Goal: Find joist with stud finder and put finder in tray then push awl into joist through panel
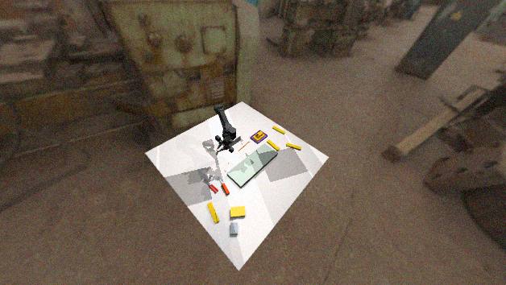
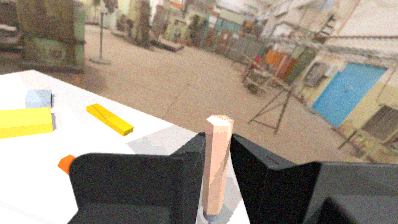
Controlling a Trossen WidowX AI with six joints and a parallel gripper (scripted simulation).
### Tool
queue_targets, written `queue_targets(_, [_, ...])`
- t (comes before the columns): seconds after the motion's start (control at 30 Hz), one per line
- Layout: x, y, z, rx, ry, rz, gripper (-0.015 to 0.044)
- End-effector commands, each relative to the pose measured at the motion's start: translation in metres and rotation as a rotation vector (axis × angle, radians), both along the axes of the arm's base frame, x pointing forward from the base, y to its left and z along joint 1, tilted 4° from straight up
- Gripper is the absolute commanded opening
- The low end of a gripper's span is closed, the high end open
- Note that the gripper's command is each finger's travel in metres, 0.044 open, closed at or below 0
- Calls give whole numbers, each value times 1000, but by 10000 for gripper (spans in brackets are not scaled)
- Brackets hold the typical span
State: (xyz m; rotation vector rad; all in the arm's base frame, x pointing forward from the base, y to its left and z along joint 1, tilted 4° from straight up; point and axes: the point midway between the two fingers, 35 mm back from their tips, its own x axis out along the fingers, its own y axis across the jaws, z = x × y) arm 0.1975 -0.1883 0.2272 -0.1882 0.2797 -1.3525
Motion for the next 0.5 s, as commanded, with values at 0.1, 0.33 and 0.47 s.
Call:
queue_targets(0.1, [22, 1, -6, 26, 43, 116, 0])
queue_targets(0.33, [60, 8, -19, 73, 108, 339, 0])
queue_targets(0.47, [80, 15, -28, 98, 140, 467, 0])
